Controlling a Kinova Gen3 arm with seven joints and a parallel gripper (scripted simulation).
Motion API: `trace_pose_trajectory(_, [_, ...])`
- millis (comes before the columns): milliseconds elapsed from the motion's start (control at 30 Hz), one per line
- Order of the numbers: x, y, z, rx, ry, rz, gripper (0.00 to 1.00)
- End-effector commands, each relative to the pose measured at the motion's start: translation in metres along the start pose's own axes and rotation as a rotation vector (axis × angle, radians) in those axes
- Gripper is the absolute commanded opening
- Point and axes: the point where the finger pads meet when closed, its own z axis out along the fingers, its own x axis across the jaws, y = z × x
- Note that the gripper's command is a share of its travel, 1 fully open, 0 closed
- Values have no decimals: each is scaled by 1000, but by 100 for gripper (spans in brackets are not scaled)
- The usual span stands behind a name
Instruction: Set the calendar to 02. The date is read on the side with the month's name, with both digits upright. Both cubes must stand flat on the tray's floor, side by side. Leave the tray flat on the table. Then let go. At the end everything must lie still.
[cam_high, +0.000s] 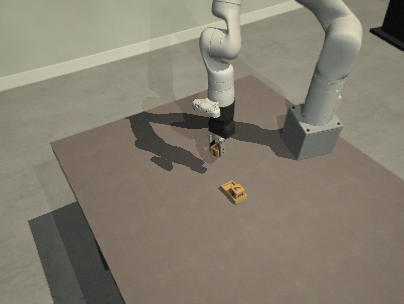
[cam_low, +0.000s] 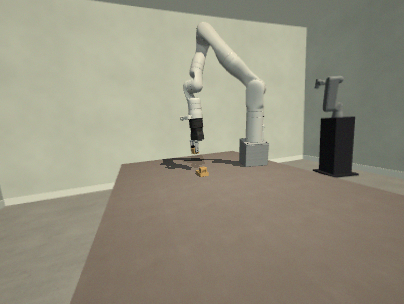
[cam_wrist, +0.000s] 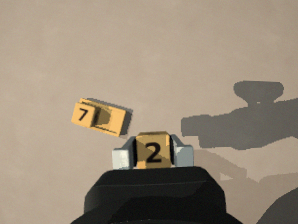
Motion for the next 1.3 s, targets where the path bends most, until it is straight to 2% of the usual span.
trace_pose_trajectory(0, [9, 3, 0, 4, -3, -62, 60])
trace_pose_trajectory(500, [18, 5, -2, 21, 12, -208, 60])
trace_pose_trajectory(1267, [18, 5, -2, 22, 13, -220, 60])
